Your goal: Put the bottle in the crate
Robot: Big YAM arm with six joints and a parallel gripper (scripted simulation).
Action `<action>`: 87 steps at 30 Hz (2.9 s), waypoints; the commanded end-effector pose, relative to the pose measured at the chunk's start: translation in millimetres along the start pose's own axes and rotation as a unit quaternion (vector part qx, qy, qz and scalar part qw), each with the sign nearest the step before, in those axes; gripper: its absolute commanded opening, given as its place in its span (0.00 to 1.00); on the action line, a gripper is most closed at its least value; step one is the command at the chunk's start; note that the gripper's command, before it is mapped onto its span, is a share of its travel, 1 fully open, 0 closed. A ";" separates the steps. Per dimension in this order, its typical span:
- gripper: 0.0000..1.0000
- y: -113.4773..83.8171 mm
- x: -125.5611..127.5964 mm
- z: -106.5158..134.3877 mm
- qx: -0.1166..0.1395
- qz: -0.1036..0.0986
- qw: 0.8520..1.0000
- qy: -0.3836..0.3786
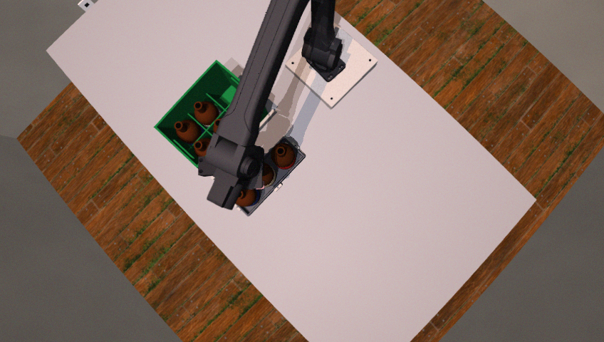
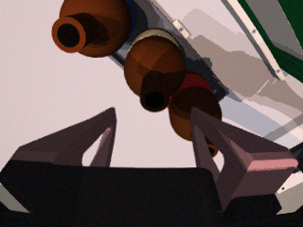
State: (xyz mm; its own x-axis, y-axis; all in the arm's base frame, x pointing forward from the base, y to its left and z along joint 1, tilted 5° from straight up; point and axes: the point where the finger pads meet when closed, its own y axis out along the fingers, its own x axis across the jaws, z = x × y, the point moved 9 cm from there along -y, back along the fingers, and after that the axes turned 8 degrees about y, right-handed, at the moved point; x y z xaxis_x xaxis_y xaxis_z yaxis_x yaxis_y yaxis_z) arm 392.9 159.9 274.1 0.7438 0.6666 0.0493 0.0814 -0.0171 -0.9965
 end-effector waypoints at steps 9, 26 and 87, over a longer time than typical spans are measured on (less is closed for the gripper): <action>0.61 3.3 0.2 -4.9 -0.002 -0.003 1.000 -0.001; 0.61 3.3 0.2 -4.9 -0.002 -0.003 1.000 -0.001; 0.61 -4.3 -3.1 -4.7 -0.005 -0.012 1.000 -0.001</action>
State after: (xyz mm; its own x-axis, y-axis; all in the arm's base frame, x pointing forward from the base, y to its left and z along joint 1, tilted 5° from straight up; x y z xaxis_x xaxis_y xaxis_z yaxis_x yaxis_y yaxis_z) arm 393.3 158.9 274.1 0.7439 0.6665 0.0491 0.0813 -0.0173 -0.9965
